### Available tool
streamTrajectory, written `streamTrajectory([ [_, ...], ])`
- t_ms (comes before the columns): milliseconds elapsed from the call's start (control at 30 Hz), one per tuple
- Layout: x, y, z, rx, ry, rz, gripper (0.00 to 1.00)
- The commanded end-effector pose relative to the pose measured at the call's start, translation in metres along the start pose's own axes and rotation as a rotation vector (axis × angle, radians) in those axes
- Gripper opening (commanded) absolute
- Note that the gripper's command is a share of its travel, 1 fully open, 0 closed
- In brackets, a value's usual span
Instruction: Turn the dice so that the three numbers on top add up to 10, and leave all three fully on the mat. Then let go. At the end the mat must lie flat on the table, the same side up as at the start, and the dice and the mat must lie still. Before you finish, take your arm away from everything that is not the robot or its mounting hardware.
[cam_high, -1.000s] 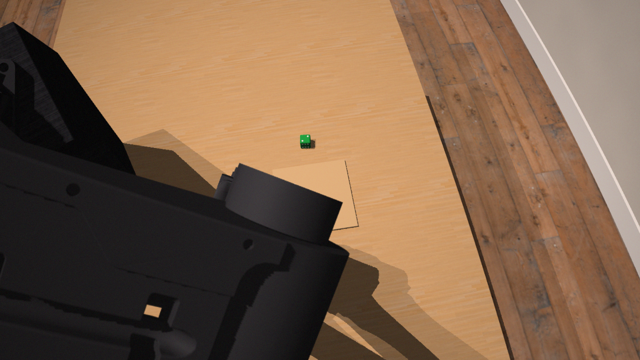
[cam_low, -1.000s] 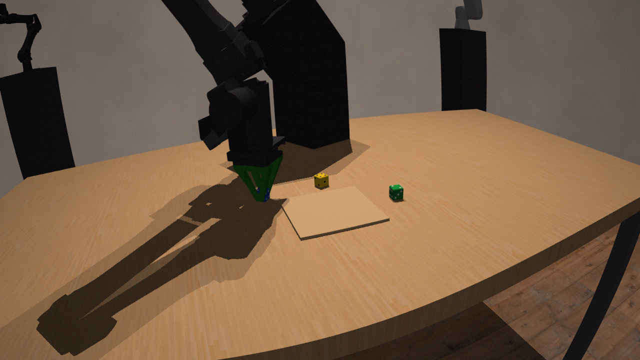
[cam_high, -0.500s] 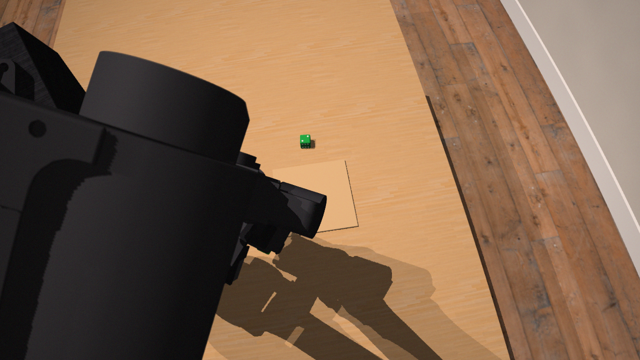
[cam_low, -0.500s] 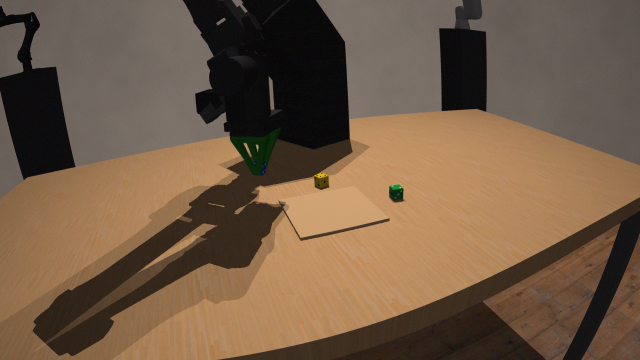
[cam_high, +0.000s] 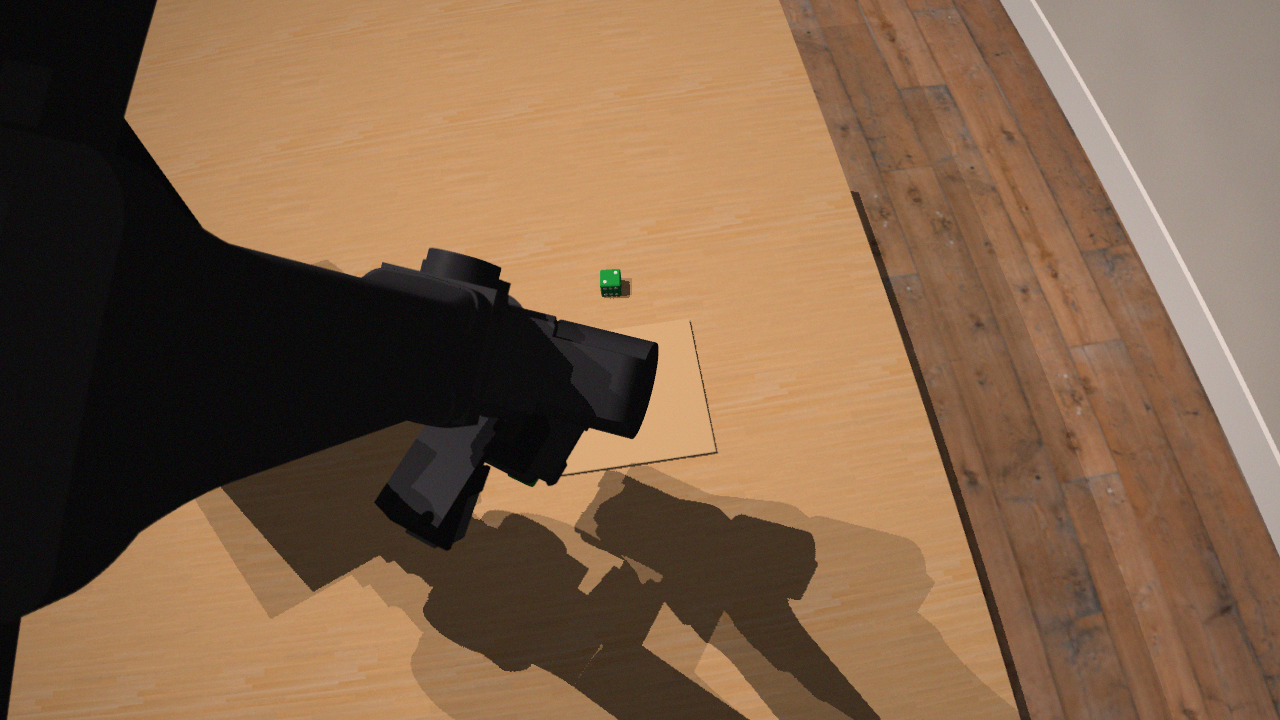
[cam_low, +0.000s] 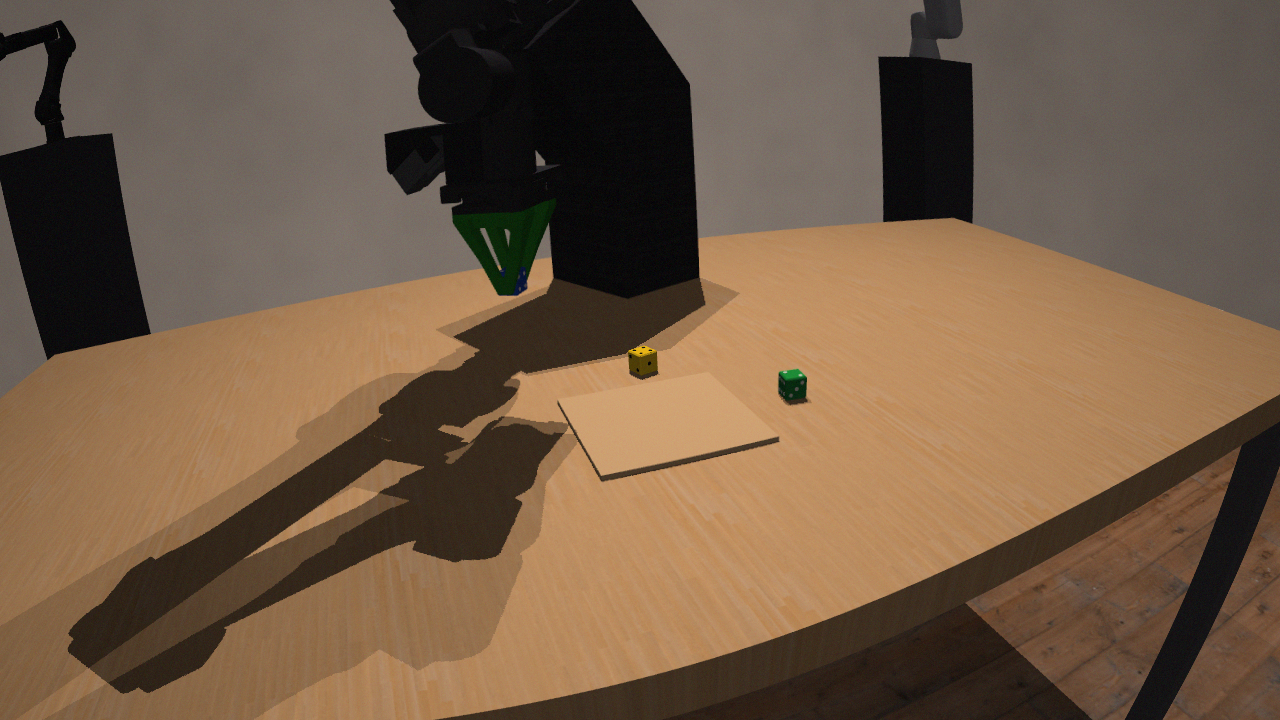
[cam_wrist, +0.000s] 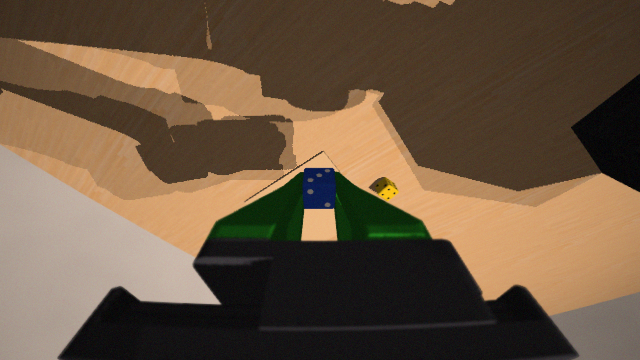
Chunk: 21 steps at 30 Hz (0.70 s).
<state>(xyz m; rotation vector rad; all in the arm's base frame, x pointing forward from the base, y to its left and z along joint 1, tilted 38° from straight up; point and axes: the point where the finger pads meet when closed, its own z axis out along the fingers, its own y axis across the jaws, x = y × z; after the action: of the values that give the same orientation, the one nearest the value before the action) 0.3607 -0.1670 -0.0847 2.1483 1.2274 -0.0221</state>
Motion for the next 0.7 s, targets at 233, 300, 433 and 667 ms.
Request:
streamTrajectory([
  [233, 0.027, -0.01, -0.001, 0.016, 0.003, -0.163, 0.15],
  [300, 0.039, -0.012, -0.001, 0.016, 0.004, -0.239, 0.15],
  [433, 0.062, -0.019, -0.003, 0.015, 0.005, -0.393, 0.15],
  [667, 0.096, -0.031, -0.006, 0.009, 0.003, -0.629, 0.15],
])
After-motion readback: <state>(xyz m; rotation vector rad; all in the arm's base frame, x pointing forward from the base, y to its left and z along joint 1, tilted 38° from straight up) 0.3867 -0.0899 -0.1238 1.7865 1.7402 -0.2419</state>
